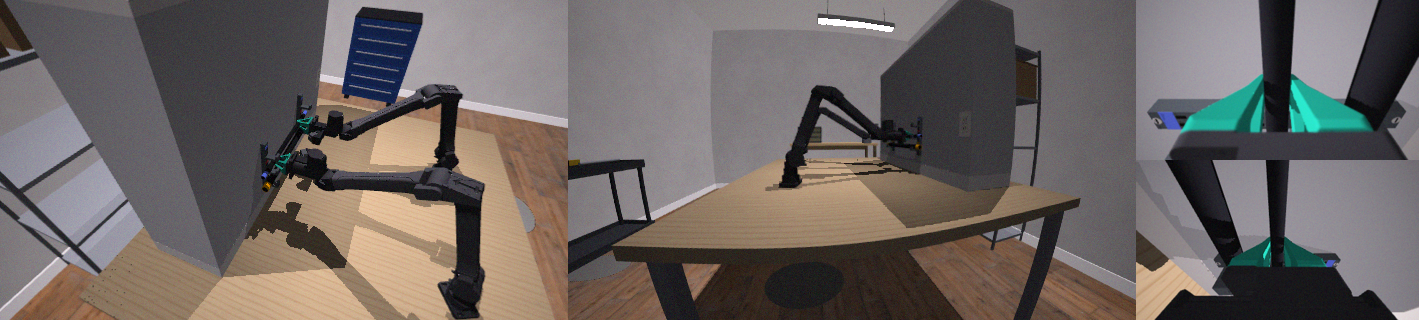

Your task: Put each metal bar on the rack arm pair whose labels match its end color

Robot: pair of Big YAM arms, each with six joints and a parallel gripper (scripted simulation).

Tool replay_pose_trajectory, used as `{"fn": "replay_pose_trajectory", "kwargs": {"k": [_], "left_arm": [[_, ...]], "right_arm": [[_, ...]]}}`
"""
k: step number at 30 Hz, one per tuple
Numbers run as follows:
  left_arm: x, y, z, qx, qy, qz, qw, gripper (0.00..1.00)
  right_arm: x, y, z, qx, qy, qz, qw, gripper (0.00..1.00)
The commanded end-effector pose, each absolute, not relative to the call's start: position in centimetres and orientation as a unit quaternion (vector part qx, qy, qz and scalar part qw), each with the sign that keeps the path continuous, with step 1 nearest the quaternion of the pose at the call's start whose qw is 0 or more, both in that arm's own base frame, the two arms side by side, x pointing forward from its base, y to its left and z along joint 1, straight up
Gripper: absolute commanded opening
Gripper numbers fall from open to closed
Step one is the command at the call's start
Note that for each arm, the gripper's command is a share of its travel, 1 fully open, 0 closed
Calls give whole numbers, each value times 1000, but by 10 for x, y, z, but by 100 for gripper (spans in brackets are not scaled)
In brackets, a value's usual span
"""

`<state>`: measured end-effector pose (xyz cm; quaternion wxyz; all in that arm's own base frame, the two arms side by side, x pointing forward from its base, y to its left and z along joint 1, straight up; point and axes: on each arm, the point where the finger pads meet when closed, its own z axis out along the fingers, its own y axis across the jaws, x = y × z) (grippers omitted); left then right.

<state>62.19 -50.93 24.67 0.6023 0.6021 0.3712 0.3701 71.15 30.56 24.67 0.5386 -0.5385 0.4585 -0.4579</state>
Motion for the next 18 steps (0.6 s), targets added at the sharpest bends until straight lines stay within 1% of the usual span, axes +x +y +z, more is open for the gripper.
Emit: {"fn": "replay_pose_trajectory", "kwargs": {"k": [1, 18], "left_arm": [[631, -507, 293, 571, 374, 373, 628, 0], [627, -505, 293, 571, 374, 373, 628, 0]], "right_arm": [[716, 304, 270, -518, 460, -459, 557, 0], [712, 304, 270, -518, 460, -459, 557, 0]]}}
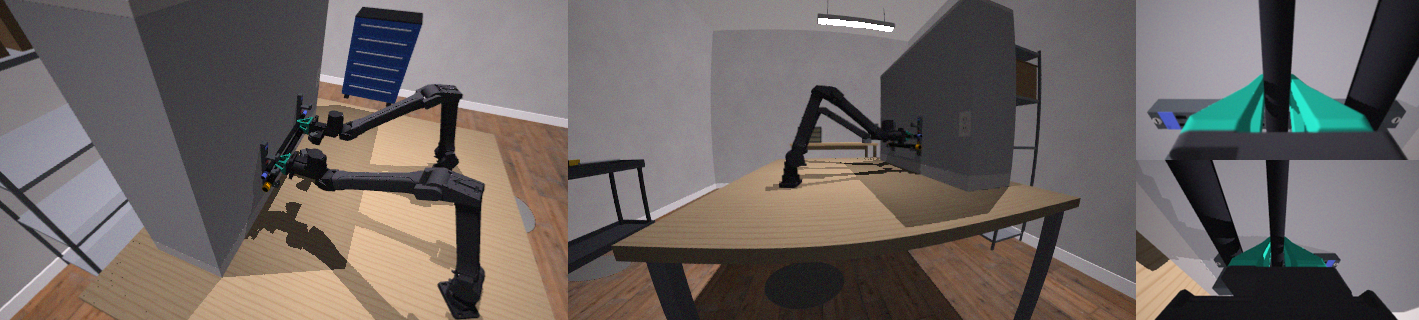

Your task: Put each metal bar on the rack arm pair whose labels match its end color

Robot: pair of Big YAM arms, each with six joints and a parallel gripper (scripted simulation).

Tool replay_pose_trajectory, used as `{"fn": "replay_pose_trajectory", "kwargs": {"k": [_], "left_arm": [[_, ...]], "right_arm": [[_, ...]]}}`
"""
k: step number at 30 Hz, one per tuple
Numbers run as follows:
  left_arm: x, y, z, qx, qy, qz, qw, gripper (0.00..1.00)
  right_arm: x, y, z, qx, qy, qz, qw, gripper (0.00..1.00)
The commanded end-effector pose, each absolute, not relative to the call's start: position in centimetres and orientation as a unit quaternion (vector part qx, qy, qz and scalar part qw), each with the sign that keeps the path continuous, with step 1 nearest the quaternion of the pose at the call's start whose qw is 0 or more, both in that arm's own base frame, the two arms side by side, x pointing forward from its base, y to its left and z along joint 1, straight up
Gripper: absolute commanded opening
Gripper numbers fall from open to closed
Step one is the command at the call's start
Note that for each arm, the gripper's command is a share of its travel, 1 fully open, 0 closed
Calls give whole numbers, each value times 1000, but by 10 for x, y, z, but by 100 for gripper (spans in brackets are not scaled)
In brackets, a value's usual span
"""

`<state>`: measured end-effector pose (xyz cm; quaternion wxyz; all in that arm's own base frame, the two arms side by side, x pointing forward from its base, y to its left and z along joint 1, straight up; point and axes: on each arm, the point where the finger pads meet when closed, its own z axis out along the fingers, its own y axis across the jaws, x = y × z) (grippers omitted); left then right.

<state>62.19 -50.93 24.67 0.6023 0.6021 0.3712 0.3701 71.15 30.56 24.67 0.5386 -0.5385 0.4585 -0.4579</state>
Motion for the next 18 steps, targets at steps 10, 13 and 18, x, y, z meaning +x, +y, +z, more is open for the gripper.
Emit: {"fn": "replay_pose_trajectory", "kwargs": {"k": [10, 13, 18], "left_arm": [[621, -502, 293, 571, 374, 373, 628, 0], [619, -501, 293, 571, 374, 373, 629, 0], [614, -499, 293, 571, 374, 373, 629, 0]], "right_arm": [[705, 302, 270, -518, 460, -459, 557, 0], [703, 302, 270, -518, 460, -458, 557, 0], [698, 301, 270, -518, 460, -458, 557, 0]]}}
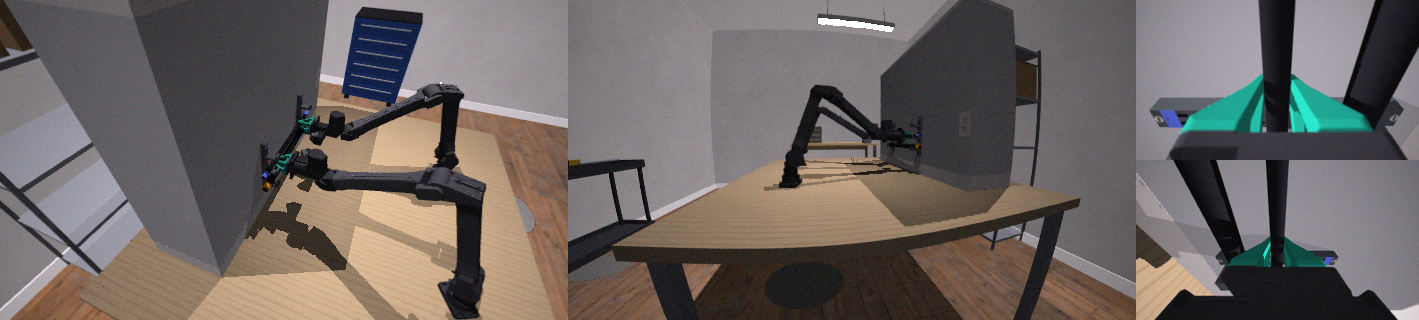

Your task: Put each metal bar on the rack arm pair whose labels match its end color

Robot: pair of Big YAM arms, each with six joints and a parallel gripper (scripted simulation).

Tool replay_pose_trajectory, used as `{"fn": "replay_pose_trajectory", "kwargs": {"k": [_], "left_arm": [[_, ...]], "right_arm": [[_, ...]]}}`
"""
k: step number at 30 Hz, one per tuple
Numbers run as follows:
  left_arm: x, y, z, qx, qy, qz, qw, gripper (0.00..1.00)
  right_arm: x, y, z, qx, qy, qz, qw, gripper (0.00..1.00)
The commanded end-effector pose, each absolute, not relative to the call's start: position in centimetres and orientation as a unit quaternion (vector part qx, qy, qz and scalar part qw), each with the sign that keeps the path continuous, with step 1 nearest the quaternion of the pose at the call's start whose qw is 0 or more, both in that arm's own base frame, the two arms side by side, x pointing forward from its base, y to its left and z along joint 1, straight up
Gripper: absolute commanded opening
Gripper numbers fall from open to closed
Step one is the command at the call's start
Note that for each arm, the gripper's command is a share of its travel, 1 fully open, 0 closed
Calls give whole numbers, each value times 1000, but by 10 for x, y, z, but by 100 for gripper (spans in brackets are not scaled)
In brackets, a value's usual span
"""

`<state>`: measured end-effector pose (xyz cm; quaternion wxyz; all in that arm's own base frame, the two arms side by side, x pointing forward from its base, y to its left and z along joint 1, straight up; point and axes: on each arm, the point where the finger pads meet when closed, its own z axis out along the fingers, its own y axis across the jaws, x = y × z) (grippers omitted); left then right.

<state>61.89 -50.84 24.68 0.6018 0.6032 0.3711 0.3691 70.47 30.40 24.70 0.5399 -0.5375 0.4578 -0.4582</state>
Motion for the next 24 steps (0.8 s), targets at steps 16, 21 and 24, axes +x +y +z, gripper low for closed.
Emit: {"fn": "replay_pose_trajectory", "kwargs": {"k": [16, 21, 24], "left_arm": [[607, -495, 293, 571, 374, 373, 629, 0], [608, -495, 293, 571, 374, 373, 629, 0], [608, -495, 293, 571, 374, 373, 629, 0]], "right_arm": [[691, 301, 270, -518, 460, -458, 557, 0], [692, 301, 270, -518, 460, -458, 557, 0], [693, 301, 270, -518, 460, -458, 557, 0]]}}
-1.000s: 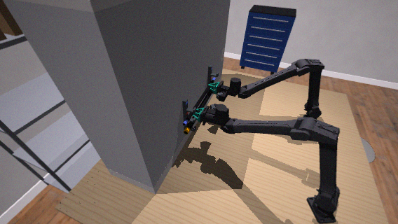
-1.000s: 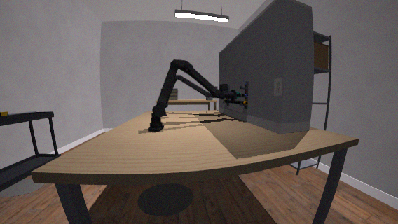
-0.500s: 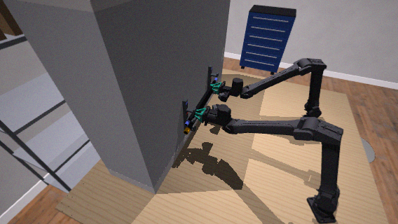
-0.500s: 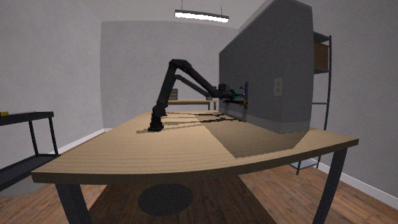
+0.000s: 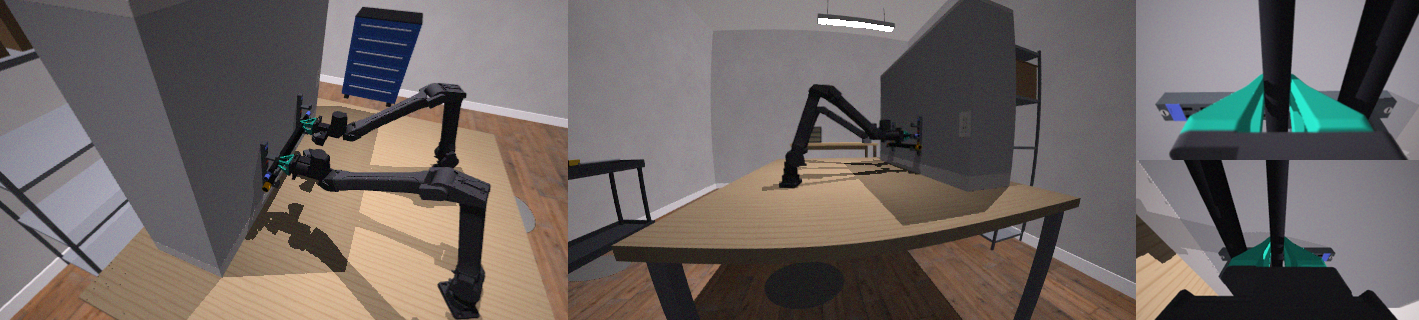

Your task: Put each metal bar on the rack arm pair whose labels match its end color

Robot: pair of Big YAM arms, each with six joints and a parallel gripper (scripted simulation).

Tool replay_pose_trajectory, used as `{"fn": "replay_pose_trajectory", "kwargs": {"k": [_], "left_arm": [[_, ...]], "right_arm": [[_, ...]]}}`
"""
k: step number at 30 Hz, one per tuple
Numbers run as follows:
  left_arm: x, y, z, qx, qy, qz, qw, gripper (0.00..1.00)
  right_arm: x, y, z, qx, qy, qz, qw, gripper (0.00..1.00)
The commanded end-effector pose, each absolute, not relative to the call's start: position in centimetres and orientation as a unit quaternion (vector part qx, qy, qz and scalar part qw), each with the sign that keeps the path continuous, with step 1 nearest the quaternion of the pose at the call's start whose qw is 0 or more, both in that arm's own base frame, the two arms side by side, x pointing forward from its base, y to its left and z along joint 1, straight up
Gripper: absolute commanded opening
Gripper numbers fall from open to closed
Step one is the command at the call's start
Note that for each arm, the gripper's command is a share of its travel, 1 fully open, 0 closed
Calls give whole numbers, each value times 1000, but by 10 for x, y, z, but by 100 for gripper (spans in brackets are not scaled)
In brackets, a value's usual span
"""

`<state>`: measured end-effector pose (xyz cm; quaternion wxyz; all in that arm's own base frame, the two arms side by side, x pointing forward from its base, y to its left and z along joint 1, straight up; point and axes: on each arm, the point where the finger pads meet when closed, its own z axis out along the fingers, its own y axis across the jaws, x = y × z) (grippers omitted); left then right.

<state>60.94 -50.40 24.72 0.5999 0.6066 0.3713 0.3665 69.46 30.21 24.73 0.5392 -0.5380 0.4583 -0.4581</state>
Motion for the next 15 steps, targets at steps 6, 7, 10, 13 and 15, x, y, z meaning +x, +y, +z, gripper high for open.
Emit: {"fn": "replay_pose_trajectory", "kwargs": {"k": [6, 7, 10, 13, 15], "left_arm": [[608, -495, 293, 571, 374, 373, 629, 0], [608, -495, 293, 571, 374, 373, 629, 0], [609, -495, 293, 571, 374, 373, 629, 0], [609, -495, 293, 571, 374, 373, 629, 0], [609, -495, 293, 571, 374, 373, 629, 0]], "right_arm": [[694, 302, 270, -518, 460, -458, 557, 0], [694, 302, 270, -518, 460, -458, 557, 0], [695, 302, 270, -518, 460, -458, 557, 0], [696, 302, 270, -518, 460, -458, 557, 0], [696, 302, 270, -518, 460, -458, 557, 0]]}}
